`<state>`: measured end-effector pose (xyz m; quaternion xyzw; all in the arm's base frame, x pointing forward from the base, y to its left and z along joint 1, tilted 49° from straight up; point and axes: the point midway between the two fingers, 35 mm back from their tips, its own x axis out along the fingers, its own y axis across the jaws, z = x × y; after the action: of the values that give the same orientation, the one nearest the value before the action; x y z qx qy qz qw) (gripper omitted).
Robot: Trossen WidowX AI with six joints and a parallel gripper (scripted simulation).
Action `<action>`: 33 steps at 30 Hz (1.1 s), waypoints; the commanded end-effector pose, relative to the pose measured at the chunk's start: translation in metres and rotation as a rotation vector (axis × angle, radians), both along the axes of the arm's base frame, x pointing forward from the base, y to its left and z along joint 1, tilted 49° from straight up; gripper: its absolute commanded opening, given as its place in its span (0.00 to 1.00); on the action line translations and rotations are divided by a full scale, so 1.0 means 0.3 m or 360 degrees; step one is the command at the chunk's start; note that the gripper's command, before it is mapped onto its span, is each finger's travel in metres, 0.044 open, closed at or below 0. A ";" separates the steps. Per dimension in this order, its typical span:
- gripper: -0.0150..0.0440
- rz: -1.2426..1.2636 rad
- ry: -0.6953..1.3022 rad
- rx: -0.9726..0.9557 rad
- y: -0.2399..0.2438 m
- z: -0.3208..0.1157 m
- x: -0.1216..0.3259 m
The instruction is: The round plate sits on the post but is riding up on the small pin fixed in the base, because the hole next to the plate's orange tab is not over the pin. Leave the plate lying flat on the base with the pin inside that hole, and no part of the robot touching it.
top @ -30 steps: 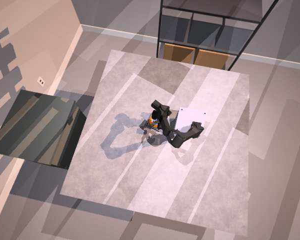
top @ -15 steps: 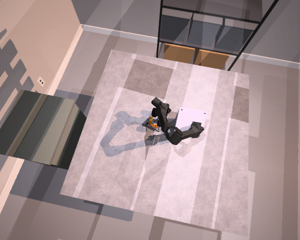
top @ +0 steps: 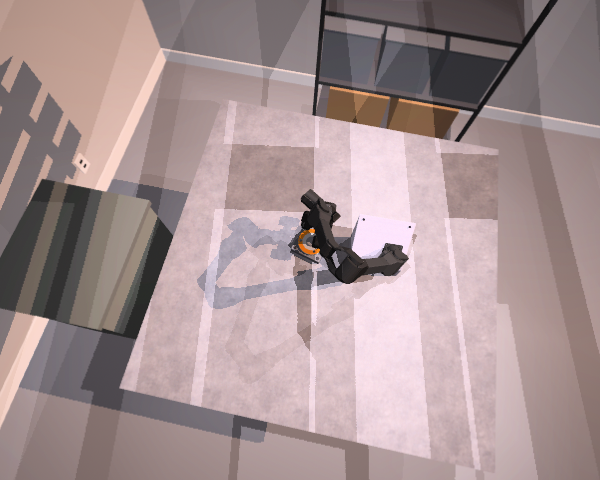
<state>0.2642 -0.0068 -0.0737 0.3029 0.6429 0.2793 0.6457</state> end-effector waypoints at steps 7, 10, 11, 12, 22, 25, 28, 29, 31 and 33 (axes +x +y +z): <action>0.25 0.0006 -0.0005 -0.0008 -0.015 -0.013 0.018; 0.25 0.0006 -0.0005 -0.0008 -0.017 -0.015 0.023; 0.25 0.0006 -0.0005 -0.0008 -0.017 -0.016 0.024; 0.25 0.0006 -0.0005 -0.0008 -0.018 -0.017 0.026; 0.25 0.0006 -0.0004 -0.0012 -0.122 0.082 0.019; 0.25 0.0006 -0.0004 -0.0011 -0.132 0.092 0.017; 0.25 -0.0008 -0.0002 -0.0004 -0.115 0.075 0.022; 0.25 -0.0008 -0.0002 -0.0004 -0.115 0.075 0.022; 0.25 -0.0008 -0.0002 -0.0004 -0.115 0.075 0.022; 0.25 -0.0008 -0.0002 -0.0004 -0.115 0.075 0.022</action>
<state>0.2706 -0.0413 -0.0510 0.3015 0.6419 0.2788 0.6476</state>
